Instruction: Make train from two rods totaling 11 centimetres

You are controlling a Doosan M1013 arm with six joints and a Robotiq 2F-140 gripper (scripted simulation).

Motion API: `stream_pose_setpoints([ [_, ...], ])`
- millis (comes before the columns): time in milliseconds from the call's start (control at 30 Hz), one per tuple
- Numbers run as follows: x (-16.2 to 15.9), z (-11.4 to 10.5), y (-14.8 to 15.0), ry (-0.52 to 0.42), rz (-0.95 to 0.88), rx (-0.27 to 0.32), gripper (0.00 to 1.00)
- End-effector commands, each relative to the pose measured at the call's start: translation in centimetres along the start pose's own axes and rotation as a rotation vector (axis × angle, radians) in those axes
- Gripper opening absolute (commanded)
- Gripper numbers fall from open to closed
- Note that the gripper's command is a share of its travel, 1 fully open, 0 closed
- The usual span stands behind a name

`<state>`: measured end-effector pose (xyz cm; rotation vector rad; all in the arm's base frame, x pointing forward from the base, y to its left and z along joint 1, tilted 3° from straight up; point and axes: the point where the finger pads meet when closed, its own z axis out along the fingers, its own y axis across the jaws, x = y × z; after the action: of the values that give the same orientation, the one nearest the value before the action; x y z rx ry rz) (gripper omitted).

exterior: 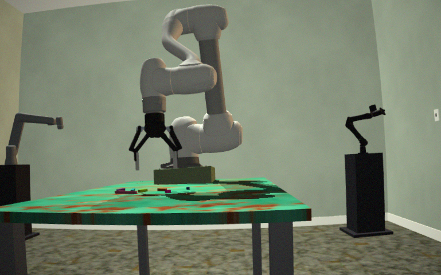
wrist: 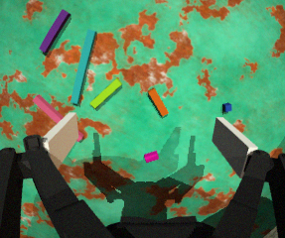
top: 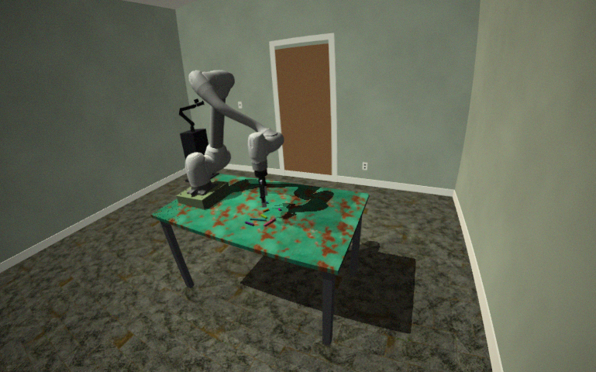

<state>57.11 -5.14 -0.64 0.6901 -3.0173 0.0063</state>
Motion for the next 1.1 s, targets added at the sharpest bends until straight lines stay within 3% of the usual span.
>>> stream_pose_setpoints([
  [0,-0.2,-0.1,1.5,0.01,0.166,0.016,1.0],
  [1067,-0.1,-0.8,10.3,0.002,1.103,0.02,1.0],
])
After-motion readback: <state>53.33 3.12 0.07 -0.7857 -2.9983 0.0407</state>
